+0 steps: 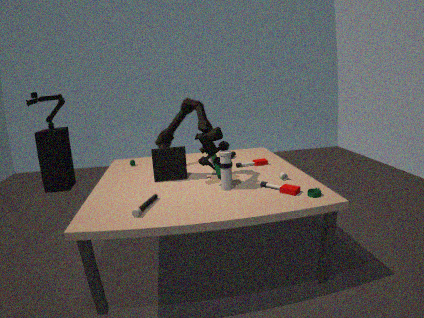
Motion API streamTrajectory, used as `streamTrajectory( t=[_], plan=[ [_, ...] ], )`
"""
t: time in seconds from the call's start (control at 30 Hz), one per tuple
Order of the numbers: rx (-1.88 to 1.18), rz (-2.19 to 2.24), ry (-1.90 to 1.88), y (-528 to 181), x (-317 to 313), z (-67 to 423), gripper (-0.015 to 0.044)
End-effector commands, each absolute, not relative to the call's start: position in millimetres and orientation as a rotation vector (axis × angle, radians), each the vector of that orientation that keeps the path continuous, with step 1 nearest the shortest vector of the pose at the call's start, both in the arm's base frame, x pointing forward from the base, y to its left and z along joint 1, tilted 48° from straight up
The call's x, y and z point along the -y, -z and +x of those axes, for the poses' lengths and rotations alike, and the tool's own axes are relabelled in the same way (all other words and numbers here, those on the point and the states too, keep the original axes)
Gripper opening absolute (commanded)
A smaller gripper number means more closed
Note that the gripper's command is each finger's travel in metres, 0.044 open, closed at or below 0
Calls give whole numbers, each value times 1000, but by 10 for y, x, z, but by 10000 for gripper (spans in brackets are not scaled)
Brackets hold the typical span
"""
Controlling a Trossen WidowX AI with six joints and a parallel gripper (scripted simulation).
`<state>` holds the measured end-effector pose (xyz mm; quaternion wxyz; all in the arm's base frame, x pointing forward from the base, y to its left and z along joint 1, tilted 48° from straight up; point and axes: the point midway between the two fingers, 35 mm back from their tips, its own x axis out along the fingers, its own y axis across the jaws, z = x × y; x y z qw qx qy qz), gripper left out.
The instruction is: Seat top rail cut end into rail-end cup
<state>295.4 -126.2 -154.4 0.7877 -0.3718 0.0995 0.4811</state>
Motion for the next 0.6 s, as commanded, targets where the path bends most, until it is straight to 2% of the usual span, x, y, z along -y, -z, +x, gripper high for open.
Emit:
streamTrajectory(
  t=[0.0,0.37,0.47,0.57],
  plan=[
    [-212,-795,-1034,1563,1221,2972,414],
    [-212,-795,-1034,1563,1221,2972,125],
    [-212,-795,-1034,1563,1221,2972,105],
    [-221,-789,-1030,1562,1220,2982,26]
  ],
)
